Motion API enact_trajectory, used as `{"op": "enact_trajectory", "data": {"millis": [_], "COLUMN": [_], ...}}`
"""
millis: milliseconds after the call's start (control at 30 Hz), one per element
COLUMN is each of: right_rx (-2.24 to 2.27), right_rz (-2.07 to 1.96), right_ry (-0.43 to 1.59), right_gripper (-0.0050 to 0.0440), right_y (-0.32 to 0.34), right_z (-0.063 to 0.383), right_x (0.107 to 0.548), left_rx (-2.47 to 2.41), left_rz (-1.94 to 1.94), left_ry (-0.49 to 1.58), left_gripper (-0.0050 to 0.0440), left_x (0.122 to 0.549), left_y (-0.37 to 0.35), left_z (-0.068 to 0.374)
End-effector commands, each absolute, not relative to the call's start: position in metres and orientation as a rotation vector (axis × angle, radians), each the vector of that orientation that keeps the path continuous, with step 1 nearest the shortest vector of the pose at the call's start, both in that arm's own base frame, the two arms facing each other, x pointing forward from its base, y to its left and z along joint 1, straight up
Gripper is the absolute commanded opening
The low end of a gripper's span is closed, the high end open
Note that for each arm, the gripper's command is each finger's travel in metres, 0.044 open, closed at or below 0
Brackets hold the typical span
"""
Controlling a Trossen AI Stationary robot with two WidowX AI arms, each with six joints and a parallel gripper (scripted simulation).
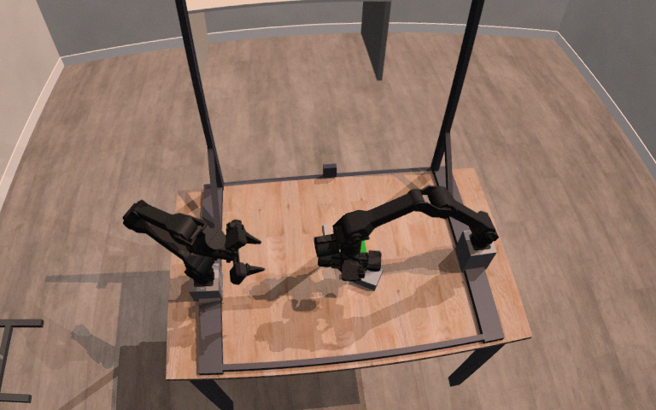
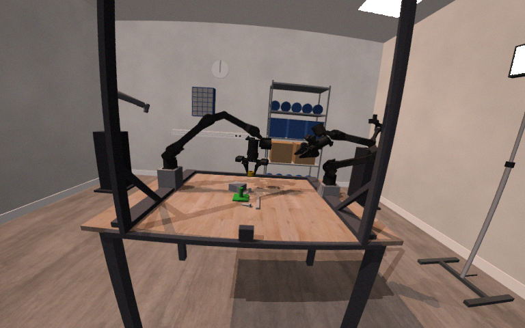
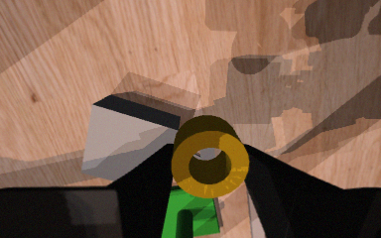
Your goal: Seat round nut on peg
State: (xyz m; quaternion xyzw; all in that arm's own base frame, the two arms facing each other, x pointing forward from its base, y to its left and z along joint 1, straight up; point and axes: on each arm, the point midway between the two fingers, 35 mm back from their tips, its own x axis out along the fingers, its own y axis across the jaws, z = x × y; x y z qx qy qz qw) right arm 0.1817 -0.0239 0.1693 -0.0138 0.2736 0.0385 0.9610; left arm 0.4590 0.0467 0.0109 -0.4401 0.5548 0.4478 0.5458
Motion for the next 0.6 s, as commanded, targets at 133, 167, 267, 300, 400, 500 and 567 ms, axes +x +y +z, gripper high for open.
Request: {"op": "enact_trajectory", "data": {"millis": [133,167,267,300,400,500,567], "right_rx": [-0.056,-0.061,-0.066,-0.067,-0.067,-0.068,-0.068], "right_rz": [0.303,0.316,0.325,0.332,0.345,0.346,0.346], "right_ry": [0.419,0.399,0.384,0.373,0.355,0.353,0.353], "right_gripper": [0.044,0.044,0.044,0.044,0.044,0.044,0.044], "right_y": [-0.02,-0.02,-0.02,-0.02,-0.02,-0.02,-0.02], "right_z": [0.178,0.181,0.184,0.185,0.185,0.185,0.185], "right_x": [0.188,0.189,0.189,0.189,0.189,0.189,0.189], "left_rx": [-1.059,-1.06,-1.06,-1.061,-1.058,-1.057,-1.057], "left_rz": [1.015,1.015,1.015,1.015,1.016,1.019,1.019], "left_ry": [1.279,1.28,1.28,1.281,1.279,1.28,1.28], "left_gripper": [0.0157,0.0157,0.0157,0.0157,0.0157,0.0157,0.0157], "left_x": [0.434,0.431,0.428,0.426,0.42,0.417,0.417], "left_y": [-0.043,-0.051,-0.058,-0.065,-0.082,-0.09,-0.09], "left_z": [0.031,0.031,0.031,0.031,0.031,0.03,0.03]}}
